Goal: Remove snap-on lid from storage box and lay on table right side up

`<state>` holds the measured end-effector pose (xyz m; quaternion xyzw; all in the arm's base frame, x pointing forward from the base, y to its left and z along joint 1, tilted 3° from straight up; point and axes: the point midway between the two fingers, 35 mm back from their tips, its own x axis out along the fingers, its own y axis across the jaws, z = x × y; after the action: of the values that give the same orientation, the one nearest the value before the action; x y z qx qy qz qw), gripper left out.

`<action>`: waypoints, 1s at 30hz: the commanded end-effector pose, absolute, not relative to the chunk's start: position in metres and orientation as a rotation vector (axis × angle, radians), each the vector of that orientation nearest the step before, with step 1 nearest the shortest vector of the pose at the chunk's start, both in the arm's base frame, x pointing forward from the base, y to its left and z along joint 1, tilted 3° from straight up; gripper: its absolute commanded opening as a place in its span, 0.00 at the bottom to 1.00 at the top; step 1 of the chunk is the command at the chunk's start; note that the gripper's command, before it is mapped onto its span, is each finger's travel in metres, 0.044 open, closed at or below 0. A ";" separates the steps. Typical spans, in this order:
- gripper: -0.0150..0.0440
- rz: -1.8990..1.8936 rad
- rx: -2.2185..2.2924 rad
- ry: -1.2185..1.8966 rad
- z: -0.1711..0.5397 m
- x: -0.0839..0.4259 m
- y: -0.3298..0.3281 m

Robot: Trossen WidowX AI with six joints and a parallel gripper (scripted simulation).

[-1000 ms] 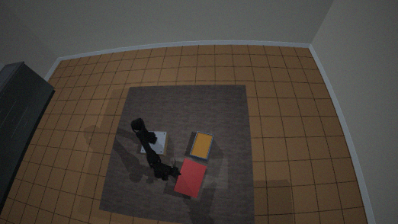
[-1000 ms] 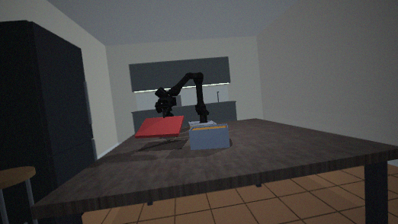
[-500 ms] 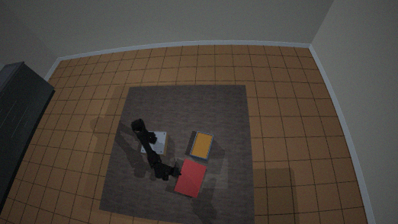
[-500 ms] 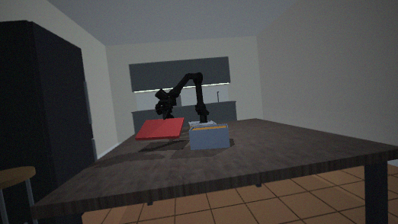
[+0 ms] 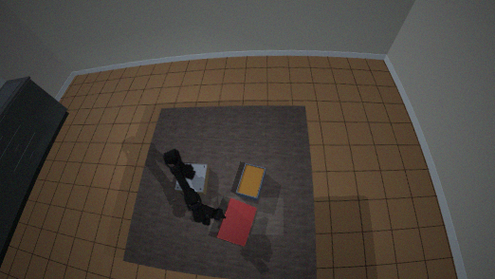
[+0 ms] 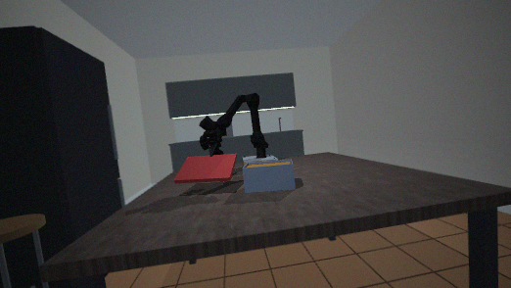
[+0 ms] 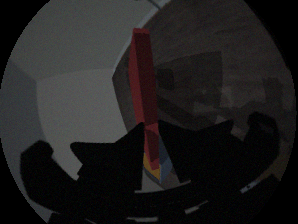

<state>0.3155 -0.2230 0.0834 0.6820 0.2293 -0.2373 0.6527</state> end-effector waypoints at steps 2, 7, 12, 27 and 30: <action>0.25 -0.541 1.554 0.524 0.077 0.316 -0.223; 0.25 -0.541 1.554 0.524 0.073 0.316 -0.222; 0.25 -0.541 1.554 0.524 0.069 0.316 -0.222; 0.25 -0.541 1.554 0.524 0.057 0.316 -0.222; 0.25 -0.541 1.554 0.524 0.055 0.316 -0.221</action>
<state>0.3160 -0.2219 0.0591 0.6821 0.2295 -0.2373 0.6525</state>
